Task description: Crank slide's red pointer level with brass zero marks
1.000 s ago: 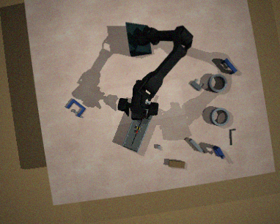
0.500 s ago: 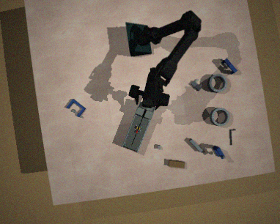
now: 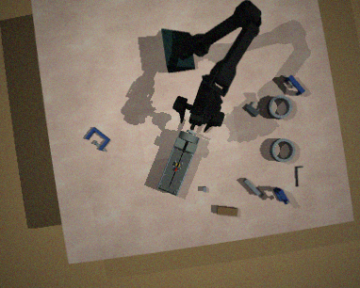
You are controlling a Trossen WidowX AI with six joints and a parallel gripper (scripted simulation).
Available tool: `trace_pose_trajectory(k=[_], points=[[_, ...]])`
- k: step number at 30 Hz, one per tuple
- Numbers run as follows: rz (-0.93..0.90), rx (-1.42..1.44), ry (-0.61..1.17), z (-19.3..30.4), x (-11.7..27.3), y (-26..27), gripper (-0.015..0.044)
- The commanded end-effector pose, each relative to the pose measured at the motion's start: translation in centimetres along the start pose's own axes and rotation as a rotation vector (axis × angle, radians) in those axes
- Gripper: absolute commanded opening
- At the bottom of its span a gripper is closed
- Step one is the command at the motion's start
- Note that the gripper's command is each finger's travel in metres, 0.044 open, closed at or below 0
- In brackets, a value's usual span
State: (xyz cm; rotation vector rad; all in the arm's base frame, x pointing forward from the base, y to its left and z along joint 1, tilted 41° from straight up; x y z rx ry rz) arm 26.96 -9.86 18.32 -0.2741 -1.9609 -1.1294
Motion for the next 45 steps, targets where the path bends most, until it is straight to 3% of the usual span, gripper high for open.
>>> trace_pose_trajectory(k=[1, 19, 45], points=[[0.009, -0.007, 0.006, 1.2, -1.1, -0.2, 0.044], [0.005, -0.011, 0.005, 7.2, -6.6, -1.1, 0.044], [0.005, -0.012, 0.007, 9.7, -9.3, -1.3, 0.044]])
Point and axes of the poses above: the point midway between the two fingers, 35 mm back from their tips, its own x axis back along the fingers, its own y axis across the jaws, z = x × y, the point moved 8 cm from there along x, back along the fingers, and after that the axes turned 8 degrees about -x, right-handed, at the moved point
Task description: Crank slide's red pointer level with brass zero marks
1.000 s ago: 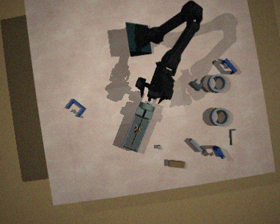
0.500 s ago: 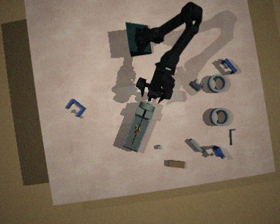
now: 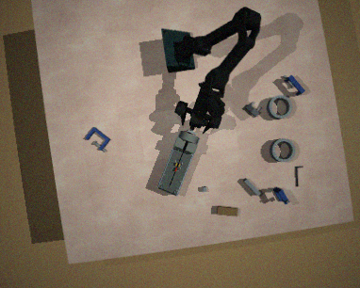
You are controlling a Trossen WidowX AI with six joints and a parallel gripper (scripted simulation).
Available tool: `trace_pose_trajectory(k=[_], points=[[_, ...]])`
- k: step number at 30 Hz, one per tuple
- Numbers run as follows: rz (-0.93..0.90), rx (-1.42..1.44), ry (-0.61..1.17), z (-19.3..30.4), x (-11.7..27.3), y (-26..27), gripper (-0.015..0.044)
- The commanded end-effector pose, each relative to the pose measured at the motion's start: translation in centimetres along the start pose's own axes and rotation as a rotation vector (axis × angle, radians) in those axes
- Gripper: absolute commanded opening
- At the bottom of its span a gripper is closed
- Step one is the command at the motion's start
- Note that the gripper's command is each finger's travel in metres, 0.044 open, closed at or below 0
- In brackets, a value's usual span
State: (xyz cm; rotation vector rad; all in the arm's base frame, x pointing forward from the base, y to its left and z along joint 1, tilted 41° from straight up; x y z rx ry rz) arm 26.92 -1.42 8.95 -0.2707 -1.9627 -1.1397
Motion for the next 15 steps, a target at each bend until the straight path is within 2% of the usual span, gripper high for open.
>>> trace_pose_trajectory(k=[1, 15], points=[[0.013, -0.007, 0.009, 0.7, -0.6, -0.4, 0.044], [0.011, -0.008, 0.009, 2.4, -2.0, -0.7, 0.044]])
Point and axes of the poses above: the point midway between the two fingers, 35 mm back from their tips, its own x axis back along the fingers, its own y axis across the jaws, z = x × y, the point moved 8 cm from there along x, back along the fingers, and after that the axes turned 8 degrees about -x, right-handed, at the moved point
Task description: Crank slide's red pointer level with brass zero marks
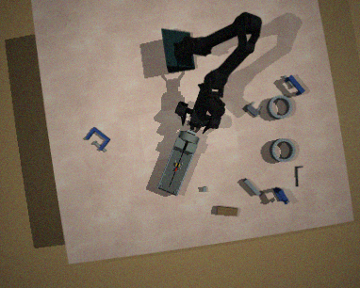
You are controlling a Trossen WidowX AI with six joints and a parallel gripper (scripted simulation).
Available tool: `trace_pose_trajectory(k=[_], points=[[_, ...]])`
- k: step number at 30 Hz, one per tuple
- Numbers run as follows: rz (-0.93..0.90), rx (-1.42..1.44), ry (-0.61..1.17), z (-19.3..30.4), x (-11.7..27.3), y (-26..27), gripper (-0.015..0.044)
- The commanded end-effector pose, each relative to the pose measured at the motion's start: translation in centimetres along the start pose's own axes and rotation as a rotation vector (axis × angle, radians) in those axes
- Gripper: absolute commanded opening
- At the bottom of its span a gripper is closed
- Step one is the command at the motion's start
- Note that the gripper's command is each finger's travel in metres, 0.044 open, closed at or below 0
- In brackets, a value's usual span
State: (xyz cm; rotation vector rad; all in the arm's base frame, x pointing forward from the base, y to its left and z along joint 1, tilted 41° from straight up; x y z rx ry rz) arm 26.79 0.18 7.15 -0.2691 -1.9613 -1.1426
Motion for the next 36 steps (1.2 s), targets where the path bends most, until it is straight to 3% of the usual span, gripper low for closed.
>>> trace_pose_trajectory(k=[1, 4, 21, 36], points=[[0.012, -0.006, 0.008, 0.77, -0.51, -0.46, 0.044], [0.012, -0.006, 0.008, 0.93, -0.62, -0.49, 0.044], [0.012, -0.006, 0.008, 0.93, -0.62, -0.49, 0.0], [0.011, -0.007, 0.008, 1.01, -0.65, 0.25, 0.0]])
Point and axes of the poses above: the point midway between the two fingers, 35 mm back from their tips, its own x axis back along the fingers, its own y axis across the jaws, z = x × y, the point moved 8 cm from there along x, back along the fingers, and after that the axes turned 8 degrees about -x, right-handed, at the moved point
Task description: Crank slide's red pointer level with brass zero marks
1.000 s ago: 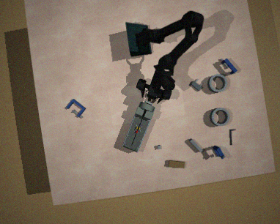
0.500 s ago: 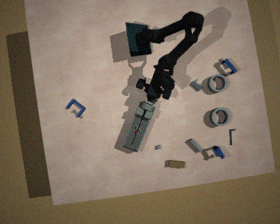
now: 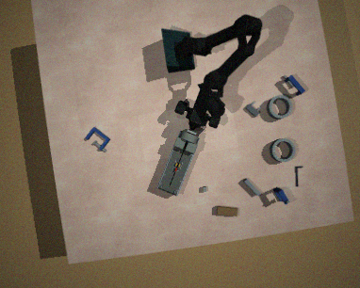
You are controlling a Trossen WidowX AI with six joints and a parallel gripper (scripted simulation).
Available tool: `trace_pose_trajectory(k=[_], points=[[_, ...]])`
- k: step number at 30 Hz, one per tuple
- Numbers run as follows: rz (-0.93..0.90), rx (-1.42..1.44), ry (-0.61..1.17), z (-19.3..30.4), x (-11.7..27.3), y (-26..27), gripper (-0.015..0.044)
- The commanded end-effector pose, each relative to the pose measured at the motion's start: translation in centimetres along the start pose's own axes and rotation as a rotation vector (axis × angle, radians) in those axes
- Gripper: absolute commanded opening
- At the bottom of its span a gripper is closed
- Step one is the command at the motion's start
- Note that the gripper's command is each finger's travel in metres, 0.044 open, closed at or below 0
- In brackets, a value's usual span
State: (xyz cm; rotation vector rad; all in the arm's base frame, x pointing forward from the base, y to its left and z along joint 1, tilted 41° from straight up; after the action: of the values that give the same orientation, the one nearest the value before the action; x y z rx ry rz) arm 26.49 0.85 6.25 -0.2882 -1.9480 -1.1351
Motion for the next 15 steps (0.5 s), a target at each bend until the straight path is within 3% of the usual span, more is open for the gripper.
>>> trace_pose_trajectory(k=[1, 15], points=[[-0.008, -0.001, 0.003, 0.12, -0.03, 0.75, 0.0], [-0.009, -0.001, 0.003, 0.08, 0.01, 1.1, 0.0]])
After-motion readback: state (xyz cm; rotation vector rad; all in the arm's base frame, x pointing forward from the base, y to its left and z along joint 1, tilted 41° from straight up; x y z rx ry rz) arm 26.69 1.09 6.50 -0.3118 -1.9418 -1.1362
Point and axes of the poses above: the point midway between the two fingers, 35 mm back from their tips, its own x axis back along the fingers, its own y axis across the jaws, z = x × y, the point moved 8 cm from there along x, back along the fingers, and after that the axes turned 8 degrees about -x, right-handed, at the moved point
